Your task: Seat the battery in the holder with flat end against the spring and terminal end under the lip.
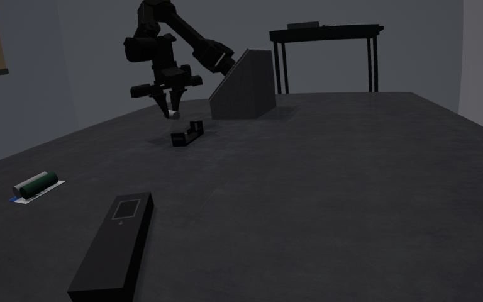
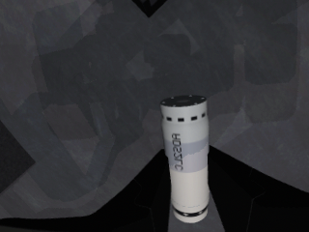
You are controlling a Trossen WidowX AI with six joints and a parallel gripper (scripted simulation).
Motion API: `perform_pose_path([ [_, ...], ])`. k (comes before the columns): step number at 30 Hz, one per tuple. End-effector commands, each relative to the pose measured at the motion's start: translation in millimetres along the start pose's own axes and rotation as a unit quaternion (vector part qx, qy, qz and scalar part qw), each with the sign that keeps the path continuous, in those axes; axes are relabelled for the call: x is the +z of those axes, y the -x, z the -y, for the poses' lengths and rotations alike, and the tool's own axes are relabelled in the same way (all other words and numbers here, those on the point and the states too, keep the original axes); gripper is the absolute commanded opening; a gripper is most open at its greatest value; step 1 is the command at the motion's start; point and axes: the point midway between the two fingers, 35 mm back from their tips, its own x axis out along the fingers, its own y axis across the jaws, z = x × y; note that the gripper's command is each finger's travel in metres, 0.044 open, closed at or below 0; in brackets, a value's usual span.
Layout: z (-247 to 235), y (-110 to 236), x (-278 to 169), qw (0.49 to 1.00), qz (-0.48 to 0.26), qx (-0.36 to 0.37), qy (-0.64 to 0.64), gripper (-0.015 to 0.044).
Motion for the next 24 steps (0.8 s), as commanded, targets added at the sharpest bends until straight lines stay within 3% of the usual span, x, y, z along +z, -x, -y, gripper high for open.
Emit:
perform_pose_path([
  [1,2.1,15.0,-2.0,1.000,-0.003,-0.004,-0.005,0.0069],
  [12,13.3,26.8,37.9,0.989,0.009,-0.006,-0.144,0.0069],
  [24,18.7,36.9,89.8,0.939,0.007,-0.002,-0.343,0.0069],
])
